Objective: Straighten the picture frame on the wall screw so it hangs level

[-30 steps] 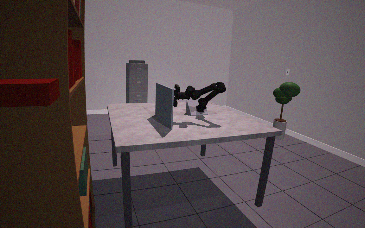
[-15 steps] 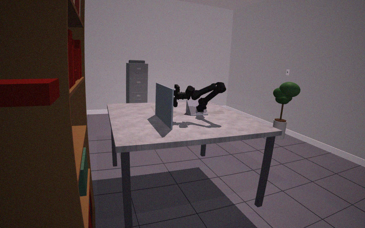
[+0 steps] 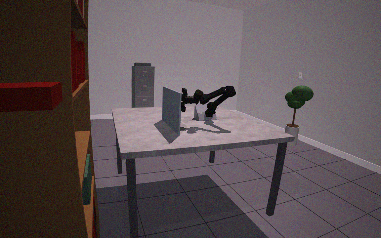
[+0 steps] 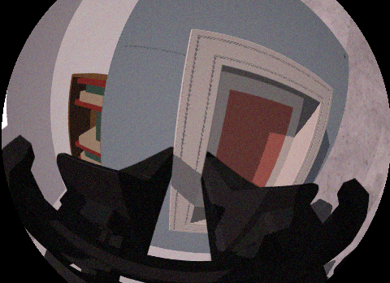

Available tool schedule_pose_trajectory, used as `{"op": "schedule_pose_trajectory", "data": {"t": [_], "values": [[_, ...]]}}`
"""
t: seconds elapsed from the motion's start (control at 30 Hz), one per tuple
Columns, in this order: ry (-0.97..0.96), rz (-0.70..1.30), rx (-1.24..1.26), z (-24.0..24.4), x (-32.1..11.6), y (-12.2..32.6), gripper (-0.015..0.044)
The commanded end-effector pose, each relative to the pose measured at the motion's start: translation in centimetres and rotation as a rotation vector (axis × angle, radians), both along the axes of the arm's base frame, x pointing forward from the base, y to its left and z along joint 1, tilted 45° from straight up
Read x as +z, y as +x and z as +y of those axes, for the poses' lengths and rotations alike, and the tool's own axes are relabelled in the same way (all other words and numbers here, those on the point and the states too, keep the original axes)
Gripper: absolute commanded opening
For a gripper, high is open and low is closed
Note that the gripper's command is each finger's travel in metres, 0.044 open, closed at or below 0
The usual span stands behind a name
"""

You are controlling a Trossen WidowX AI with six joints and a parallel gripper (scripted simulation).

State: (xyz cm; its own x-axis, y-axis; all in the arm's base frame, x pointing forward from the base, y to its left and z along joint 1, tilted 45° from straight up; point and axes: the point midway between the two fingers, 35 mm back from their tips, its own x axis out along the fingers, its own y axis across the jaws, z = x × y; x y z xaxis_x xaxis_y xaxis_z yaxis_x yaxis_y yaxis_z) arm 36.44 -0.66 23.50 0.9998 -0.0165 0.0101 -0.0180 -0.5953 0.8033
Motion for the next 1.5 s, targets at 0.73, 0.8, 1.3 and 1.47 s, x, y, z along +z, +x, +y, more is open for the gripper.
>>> {"op": "schedule_pose_trajectory", "data": {"t": [0.73,0.8,1.3,1.47], "values": [[0.142,-0.005,0.002,0.1,-0.1,0.0,0.0000],[0.150,-0.006,0.002,0.1,-0.1,0.0,0.0000],[0.150,-0.004,0.003,0.1,-0.1,0.0,0.0260],[0.121,-0.003,0.001,0.1,0.2,-1.1,0.0260]]}}
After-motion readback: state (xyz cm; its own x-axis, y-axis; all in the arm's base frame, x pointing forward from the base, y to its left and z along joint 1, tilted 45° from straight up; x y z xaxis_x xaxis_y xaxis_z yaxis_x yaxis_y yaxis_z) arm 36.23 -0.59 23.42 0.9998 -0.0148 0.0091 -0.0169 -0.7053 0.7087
